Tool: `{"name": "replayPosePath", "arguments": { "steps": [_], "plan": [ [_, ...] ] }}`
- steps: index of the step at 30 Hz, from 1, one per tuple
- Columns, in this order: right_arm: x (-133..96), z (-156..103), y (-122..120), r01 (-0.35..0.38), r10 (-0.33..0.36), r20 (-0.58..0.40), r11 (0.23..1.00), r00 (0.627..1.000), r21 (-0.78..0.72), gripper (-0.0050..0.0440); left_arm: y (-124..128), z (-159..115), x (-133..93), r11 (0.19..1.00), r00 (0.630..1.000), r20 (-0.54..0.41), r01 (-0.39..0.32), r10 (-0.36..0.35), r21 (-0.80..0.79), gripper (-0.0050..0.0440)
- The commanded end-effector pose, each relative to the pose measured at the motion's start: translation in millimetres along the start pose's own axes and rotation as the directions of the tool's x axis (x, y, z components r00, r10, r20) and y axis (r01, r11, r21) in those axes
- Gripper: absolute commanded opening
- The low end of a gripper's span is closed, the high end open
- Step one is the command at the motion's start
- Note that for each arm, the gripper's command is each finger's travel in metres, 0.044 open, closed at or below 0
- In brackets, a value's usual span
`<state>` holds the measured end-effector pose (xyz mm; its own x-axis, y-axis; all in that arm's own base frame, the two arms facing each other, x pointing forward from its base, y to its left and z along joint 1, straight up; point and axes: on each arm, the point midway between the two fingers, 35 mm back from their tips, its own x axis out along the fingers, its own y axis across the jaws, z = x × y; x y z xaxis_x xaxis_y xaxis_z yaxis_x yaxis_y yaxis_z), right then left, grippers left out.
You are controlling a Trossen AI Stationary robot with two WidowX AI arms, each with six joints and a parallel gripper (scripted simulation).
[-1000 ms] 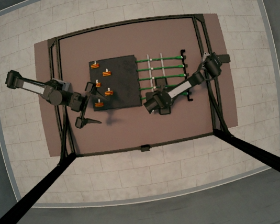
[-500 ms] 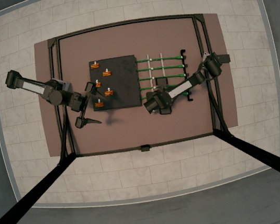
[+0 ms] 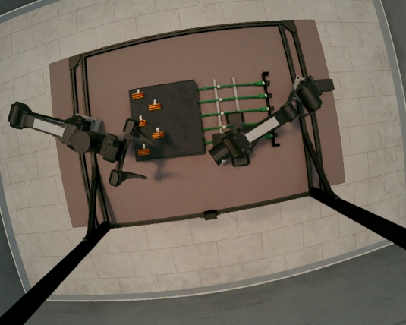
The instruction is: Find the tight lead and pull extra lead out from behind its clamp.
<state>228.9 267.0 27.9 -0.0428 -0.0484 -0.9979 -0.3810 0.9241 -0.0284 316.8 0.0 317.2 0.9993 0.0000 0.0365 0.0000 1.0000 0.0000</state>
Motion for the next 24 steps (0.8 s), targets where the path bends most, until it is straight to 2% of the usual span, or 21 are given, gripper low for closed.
{"name": "replayPosePath", "arguments": {
  "steps": [1, 16, 17, 24],
  "plan": [
    [28.4, 4.6, 2.1, -0.007, 0.007, 0.015, 1.0, 1.0, 0.0, -0.005, 0.0, 5.9, -0.8, 1.0, 1.0, 0.014, 0.0, 0.0, 0.0, 0.044],
    [28.4, 4.6, 2.1, -0.007, 0.007, 0.015, 1.0, 1.0, 0.0, -0.005, 0.0, 5.9, -0.8, 1.0, 1.0, 0.014, 0.0, 0.0, 0.0, 0.044],
    [28.4, 4.6, 2.1, -0.022, 0.022, 0.057, 1.0, 0.998, 0.005, -0.005, 0.0, 5.9, -0.8, 1.0, 1.0, 0.014, 0.0, 0.0, 0.0, 0.044],
    [28.4, 4.6, 2.1, -0.022, 0.022, 0.057, 1.0, 0.998, 0.005, -0.005, 0.0, 5.9, -0.8, 1.0, 1.0, 0.014, 0.0, 0.0, 0.0, 0.044]
  ]
}}
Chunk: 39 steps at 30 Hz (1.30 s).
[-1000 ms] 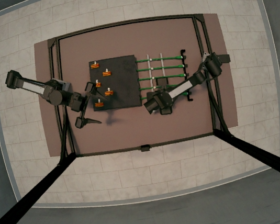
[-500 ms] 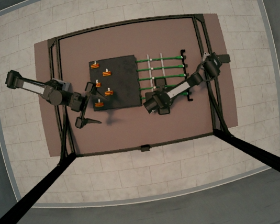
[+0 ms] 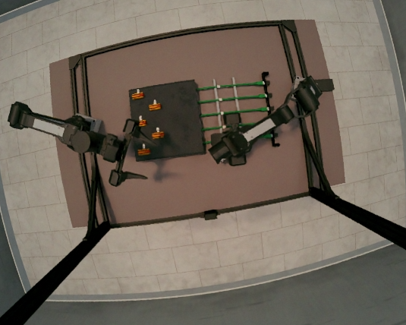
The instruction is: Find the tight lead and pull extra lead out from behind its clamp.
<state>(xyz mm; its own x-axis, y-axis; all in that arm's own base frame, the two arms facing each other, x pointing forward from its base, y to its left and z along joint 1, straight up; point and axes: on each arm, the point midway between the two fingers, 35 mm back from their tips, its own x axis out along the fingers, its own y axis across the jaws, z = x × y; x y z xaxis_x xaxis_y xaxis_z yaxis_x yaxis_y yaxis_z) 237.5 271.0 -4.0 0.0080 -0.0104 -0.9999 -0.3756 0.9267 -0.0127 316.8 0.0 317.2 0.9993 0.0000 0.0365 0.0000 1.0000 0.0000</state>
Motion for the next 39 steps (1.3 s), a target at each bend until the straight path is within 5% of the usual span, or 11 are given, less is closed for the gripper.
{"name": "replayPosePath", "arguments": {
  "steps": [1, 9, 10, 26, 27, 39],
  "plan": [
    [-3, -7, 1, -0.006, 0.006, -0.005, 1.0, 1.0, 0.0, -0.005, 0, 6, -1, 1.0, 1.0, 0.014, 0.0, 0.0, 0.0, 0.044],
    [-3, -7, 1, -0.006, 0.006, -0.005, 1.0, 1.0, 0.0, -0.005, 0, 6, -1, 1.0, 1.0, 0.014, 0.0, 0.0, 0.0, 0.044],
    [-47, 3, 1, -0.011, 0.011, 0.021, 1.0, 1.0, 0.0, 0.0209, 0, 6, -1, 1.0, 1.0, 0.014, 0.0, 0.0, 0.0, 0.044],
    [-47, 3, 1, -0.011, 0.011, 0.021, 1.0, 1.0, 0.0, 0.0209, 0, 6, -1, 1.0, 1.0, 0.014, 0.0, 0.0, 0.0, 0.044],
    [-47, 2, -48, -0.013, 0.013, -0.003, 1.0, 1.0, 0.002, 0.0209, 0, 6, -1, 1.0, 1.0, 0.014, 0.0, 0.0, 0.0, 0.044],
    [-47, 2, -48, -0.013, 0.013, -0.003, 1.0, 1.0, 0.002, 0.0209, 0, 6, -1, 1.0, 1.0, 0.014, 0.0, 0.0, 0.0, 0.044]
  ]
}}
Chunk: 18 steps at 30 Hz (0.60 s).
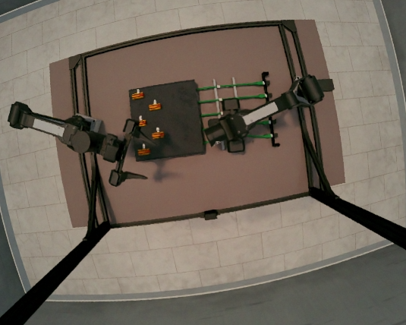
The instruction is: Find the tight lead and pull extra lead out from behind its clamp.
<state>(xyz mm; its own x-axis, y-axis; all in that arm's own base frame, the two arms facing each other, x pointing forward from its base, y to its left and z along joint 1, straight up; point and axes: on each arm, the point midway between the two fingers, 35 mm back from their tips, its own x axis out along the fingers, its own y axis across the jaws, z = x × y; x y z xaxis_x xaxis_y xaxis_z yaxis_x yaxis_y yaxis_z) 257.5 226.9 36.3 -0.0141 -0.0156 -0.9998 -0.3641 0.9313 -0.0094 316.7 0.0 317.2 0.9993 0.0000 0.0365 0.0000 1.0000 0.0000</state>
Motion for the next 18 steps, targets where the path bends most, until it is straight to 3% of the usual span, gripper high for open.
{"name": "replayPosePath", "arguments": {
  "steps": [1, 4, 5, 18],
  "plan": [
    [-7, 0, 1, -0.009, 0.009, 0.019, 1.0, 1.0, -0.01, 0.0209, 0, 6, -1, 1.0, 1.0, 0.014, 0.0, 0.0, 0.0, 0.044],
    [-7, 0, 1, -0.009, 0.009, 0.019, 1.0, 1.0, -0.01, 0.0209, 0, 6, -1, 1.0, 1.0, 0.014, 0.0, 0.0, 0.0, 0.044],
    [43, 0, 1, -0.009, 0.009, 0.019, 1.0, 1.0, -0.01, 0.0209, 0, 6, -1, 1.0, 1.0, 0.014, 0.0, 0.0, 0.0, 0.044],
    [43, 0, 1, -0.009, 0.009, 0.019, 1.0, 1.0, -0.01, 0.0209, 0, 6, -1, 1.0, 1.0, 0.014, 0.0, 0.0, 0.0, 0.044]
  ]
}}
